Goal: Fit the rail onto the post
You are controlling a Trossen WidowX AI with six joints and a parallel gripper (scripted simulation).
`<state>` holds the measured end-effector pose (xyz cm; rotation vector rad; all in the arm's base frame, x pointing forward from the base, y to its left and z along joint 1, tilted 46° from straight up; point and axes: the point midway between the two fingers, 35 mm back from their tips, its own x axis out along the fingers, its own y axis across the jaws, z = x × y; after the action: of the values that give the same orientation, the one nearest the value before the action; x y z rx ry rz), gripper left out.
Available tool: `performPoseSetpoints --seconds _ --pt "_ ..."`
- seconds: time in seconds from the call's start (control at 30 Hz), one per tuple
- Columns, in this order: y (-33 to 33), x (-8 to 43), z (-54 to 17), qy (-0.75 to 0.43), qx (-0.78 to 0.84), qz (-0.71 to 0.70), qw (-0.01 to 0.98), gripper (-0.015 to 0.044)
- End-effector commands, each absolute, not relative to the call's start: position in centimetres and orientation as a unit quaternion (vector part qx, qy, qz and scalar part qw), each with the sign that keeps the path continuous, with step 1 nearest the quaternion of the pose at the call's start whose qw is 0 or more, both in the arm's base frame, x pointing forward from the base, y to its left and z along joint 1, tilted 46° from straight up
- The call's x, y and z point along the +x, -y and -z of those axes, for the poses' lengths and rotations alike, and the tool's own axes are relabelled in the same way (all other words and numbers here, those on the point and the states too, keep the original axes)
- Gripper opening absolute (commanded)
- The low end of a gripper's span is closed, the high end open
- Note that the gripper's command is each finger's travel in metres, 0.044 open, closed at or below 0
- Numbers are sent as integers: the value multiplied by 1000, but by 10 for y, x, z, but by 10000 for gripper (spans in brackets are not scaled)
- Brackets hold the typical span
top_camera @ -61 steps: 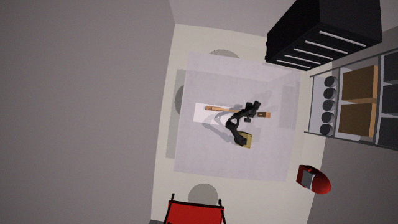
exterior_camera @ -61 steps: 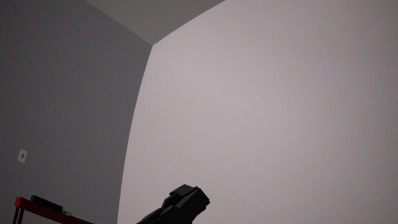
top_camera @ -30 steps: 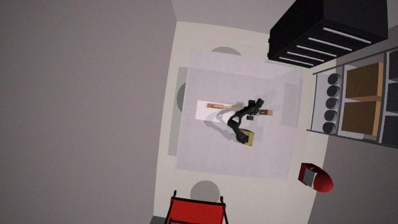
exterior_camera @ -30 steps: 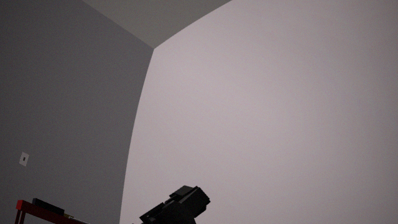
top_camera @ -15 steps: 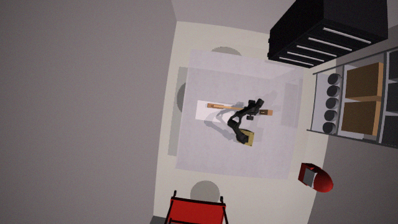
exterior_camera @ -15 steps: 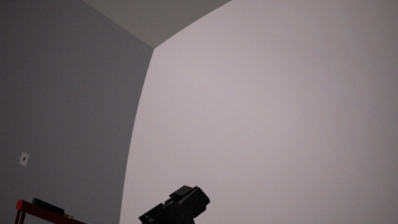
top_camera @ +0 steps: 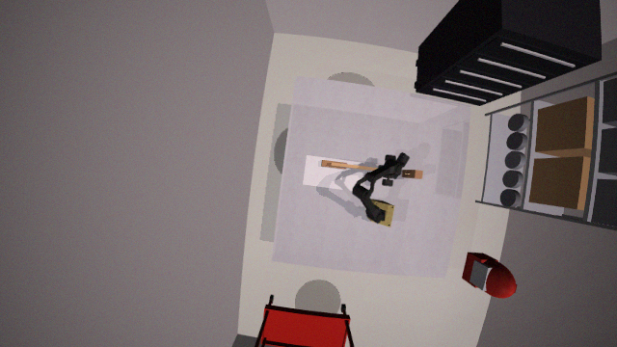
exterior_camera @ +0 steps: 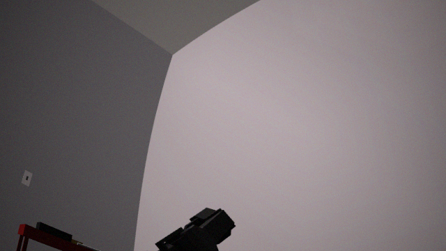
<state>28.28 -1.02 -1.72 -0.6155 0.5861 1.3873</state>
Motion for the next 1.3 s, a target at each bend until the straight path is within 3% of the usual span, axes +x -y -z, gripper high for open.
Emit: performPoseSetpoints --seconds 0.0,1.27 --pt "11 282 17 -262 -273 -618 689 0" --pt "17 282 21 -262 -273 -618 689 0"
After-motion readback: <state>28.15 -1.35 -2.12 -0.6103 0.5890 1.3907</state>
